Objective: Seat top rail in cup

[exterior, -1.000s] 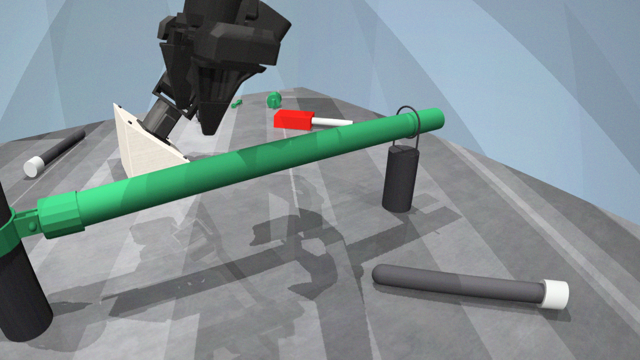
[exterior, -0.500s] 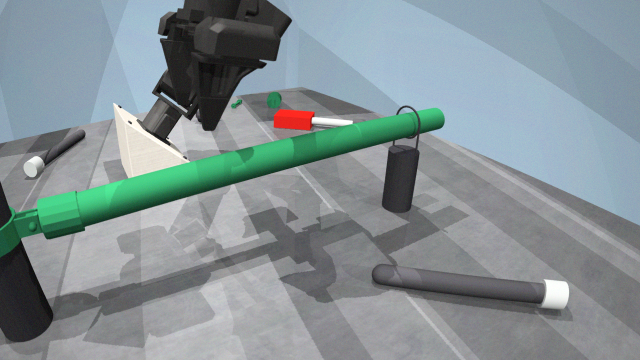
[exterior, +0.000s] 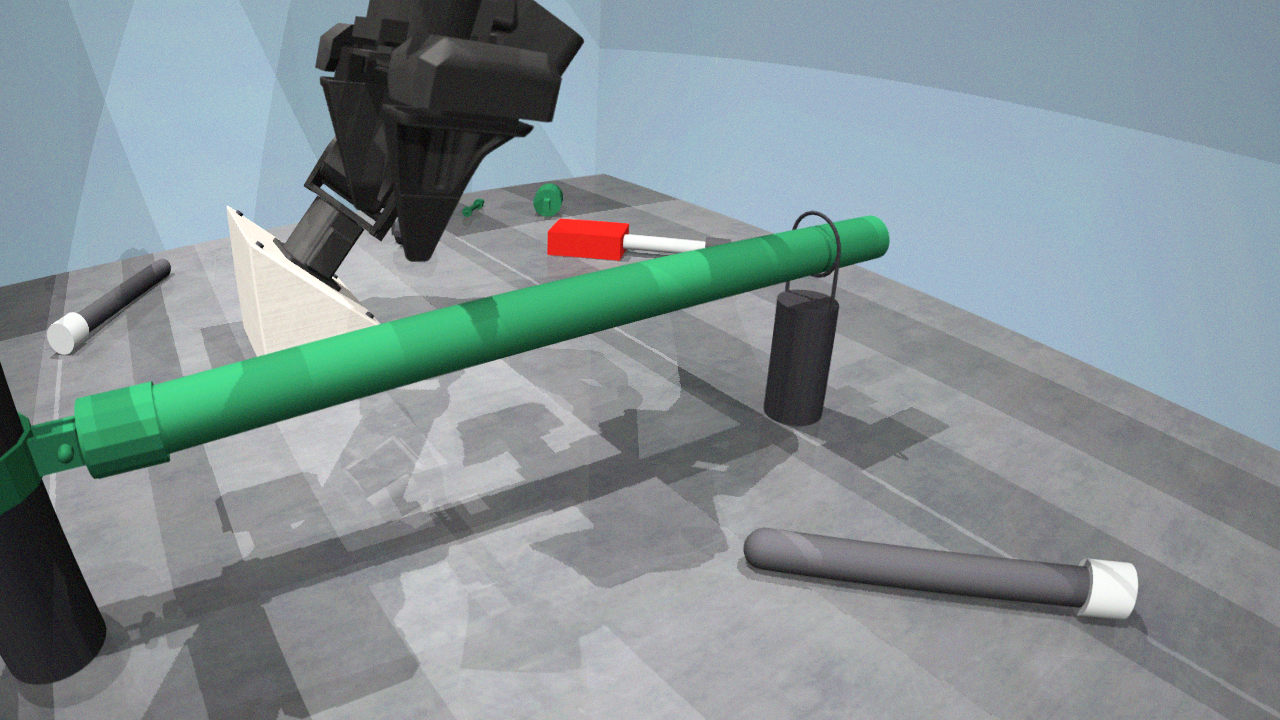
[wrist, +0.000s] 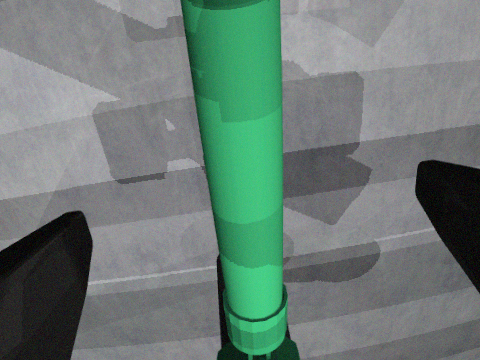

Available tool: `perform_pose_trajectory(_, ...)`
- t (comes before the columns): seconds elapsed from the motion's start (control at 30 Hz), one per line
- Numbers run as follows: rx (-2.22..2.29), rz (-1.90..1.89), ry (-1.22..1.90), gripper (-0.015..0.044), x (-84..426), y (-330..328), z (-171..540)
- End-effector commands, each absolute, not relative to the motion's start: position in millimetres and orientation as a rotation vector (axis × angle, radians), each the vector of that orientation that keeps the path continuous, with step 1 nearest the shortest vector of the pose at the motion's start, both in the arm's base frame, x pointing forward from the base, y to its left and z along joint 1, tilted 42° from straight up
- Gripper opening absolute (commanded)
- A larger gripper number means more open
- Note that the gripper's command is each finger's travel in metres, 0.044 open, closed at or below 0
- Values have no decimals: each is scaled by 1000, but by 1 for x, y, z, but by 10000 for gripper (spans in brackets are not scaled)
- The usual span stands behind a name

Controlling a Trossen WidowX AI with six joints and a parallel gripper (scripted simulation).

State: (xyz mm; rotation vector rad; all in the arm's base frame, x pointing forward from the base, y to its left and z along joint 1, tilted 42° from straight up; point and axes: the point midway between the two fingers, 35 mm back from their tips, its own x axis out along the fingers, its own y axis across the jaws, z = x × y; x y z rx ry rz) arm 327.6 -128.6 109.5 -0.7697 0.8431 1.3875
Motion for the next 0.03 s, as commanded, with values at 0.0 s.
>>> perform_pose_trajectory(0.0, -774, 1393, 844, 440, 327, -129, 109)
